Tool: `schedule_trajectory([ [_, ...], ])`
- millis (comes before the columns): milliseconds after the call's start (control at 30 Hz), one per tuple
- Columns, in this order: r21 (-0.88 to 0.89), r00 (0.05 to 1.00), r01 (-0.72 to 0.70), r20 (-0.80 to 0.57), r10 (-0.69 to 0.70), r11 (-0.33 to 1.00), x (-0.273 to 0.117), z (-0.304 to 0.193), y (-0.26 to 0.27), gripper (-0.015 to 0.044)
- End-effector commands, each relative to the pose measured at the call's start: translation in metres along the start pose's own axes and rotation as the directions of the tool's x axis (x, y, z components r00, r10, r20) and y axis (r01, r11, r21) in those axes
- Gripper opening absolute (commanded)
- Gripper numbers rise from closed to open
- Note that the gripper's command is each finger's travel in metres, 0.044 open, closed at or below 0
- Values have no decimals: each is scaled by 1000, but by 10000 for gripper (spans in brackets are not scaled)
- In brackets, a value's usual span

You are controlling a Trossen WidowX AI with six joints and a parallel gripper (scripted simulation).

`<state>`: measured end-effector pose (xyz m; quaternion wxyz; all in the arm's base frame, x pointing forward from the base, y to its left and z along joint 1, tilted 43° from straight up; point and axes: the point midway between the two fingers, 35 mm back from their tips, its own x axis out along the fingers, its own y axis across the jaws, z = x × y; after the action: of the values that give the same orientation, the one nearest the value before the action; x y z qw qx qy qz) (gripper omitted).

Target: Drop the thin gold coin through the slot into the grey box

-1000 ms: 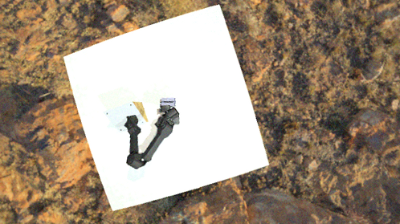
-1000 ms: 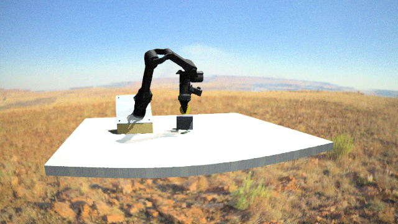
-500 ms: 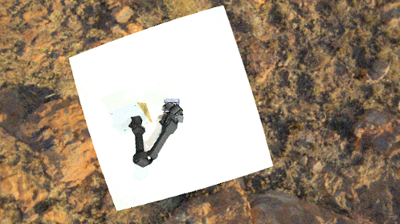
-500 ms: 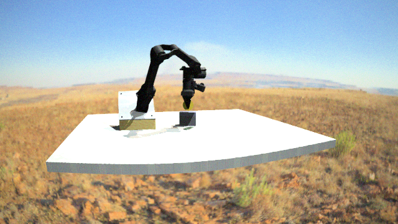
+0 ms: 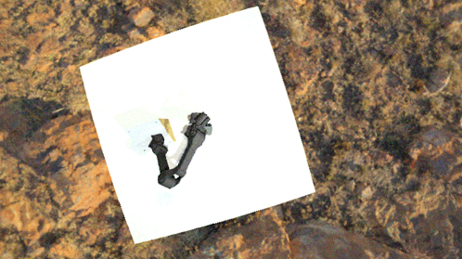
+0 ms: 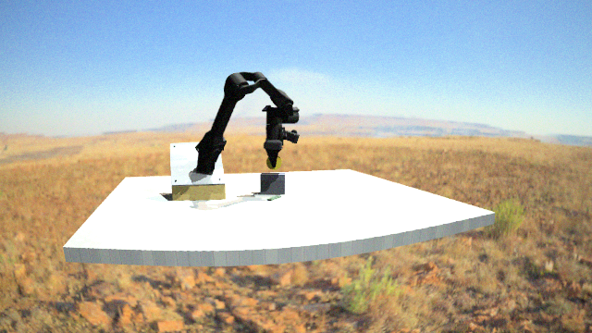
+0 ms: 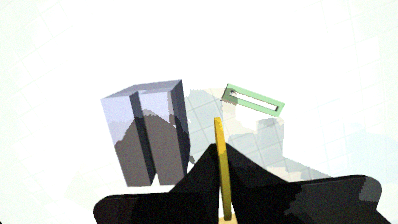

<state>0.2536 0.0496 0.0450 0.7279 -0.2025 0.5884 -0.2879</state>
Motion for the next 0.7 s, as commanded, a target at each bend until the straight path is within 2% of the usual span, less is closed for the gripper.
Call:
schedule_trajectory([
  [0, 8, 1000, -7, 3, 7, 1000, -1, 1, 13, 0],
  [667, 9, 1000, -4, 4, 4, 1000, 1, -9, 62, 0],
])
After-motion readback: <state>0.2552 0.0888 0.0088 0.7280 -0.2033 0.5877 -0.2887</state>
